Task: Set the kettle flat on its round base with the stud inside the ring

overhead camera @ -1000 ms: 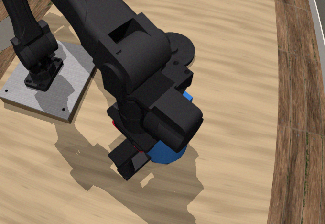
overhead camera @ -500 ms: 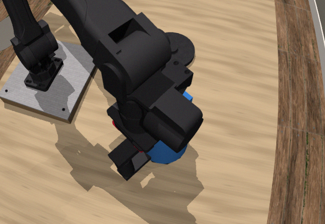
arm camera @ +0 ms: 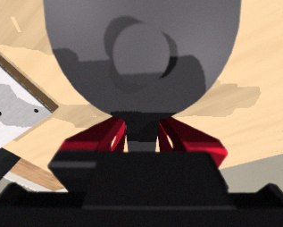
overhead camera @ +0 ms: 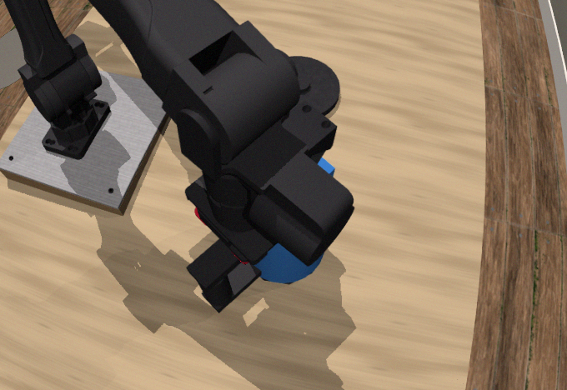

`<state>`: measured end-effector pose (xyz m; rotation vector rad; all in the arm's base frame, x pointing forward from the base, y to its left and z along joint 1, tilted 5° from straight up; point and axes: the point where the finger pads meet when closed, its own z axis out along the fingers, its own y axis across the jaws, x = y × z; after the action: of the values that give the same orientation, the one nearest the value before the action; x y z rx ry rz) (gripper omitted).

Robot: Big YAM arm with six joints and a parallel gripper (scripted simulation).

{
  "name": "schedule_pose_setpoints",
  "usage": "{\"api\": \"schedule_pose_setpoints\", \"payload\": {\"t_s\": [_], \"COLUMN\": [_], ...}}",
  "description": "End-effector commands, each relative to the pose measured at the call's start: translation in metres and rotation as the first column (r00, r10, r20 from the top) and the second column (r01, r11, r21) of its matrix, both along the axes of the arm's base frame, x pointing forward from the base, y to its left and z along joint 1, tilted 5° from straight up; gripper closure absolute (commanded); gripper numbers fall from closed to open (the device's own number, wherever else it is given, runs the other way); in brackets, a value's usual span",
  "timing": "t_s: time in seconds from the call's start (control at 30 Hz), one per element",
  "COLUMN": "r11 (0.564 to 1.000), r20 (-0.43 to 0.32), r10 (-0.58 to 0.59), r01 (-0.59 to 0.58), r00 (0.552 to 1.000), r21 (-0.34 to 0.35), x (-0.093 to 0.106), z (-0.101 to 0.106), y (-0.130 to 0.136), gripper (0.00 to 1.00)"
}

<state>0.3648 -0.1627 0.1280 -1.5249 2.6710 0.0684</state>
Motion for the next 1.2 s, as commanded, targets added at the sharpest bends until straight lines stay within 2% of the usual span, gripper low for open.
{"api": "schedule_pose_setpoints", "payload": {"t_s": [0.0,0.43,0.47,0.67,1.17], "r11": [0.999,0.999,0.999,0.999,0.999], "r20": [0.081,0.083,0.101,0.083,0.094], "r10": [0.006,0.002,0.007,0.004,0.001], "r01": [-0.003,0.001,-0.002,0.000,0.003], "r00": [0.997,0.997,0.995,0.997,0.996], "r21": [-0.039,-0.037,-0.046,-0.037,-0.042], "x": [0.017,0.015,0.020,0.014,0.016], "z": [0.044,0.065,0.067,0.075,0.080], "y": [-0.012,-0.014,-0.013,-0.013,-0.015], "gripper": [1.00,1.00,1.00,1.00,1.00]}}
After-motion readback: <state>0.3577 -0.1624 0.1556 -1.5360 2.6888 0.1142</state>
